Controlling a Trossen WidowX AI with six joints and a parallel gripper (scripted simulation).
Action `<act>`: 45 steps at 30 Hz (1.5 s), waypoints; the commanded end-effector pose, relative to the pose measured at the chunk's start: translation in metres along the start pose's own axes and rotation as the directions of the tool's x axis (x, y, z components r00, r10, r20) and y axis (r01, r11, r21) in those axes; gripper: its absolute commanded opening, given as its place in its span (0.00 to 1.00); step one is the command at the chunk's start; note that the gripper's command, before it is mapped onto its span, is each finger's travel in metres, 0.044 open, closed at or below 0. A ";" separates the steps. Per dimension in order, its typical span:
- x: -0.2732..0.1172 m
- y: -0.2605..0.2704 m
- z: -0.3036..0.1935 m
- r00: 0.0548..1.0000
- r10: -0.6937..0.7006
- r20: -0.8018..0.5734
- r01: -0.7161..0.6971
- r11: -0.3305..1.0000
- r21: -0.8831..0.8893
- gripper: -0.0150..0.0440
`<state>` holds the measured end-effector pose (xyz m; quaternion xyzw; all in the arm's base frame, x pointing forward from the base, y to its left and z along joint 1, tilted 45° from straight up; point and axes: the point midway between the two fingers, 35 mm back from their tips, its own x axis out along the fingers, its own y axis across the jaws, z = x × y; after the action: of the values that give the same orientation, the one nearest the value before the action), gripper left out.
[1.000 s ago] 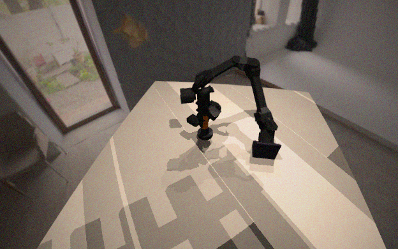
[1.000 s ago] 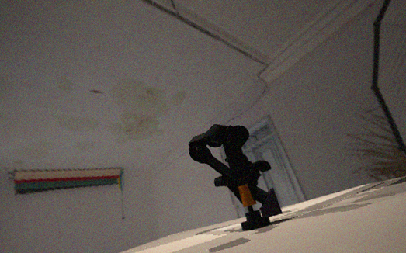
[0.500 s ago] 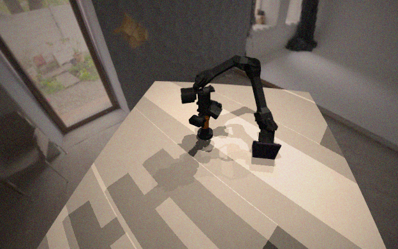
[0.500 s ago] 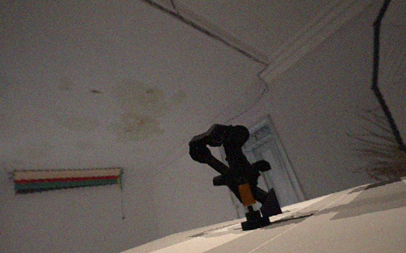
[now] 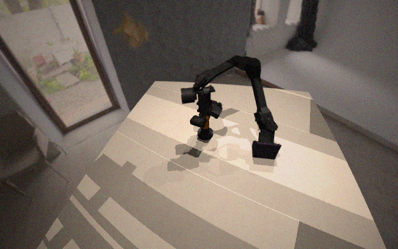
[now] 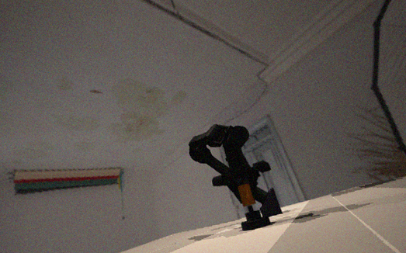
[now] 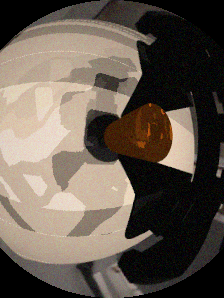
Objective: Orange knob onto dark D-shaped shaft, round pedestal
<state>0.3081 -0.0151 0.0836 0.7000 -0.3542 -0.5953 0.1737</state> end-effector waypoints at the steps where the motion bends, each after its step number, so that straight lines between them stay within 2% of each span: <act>1: -0.001 -0.001 -0.003 1.000 -0.002 -0.004 0.002 1.000 -0.001 0.25; 27: -0.003 -0.001 -0.001 1.000 -0.002 -0.004 0.002 1.000 -0.001 0.25; 34: -0.003 0.001 0.002 1.000 -0.002 -0.004 0.001 0.980 -0.199 0.25; 45: 0.000 0.000 0.000 1.000 -0.002 -0.004 0.001 0.978 -0.209 0.25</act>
<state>0.3069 -0.0150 0.0834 0.6783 -0.2910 -0.6285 0.2453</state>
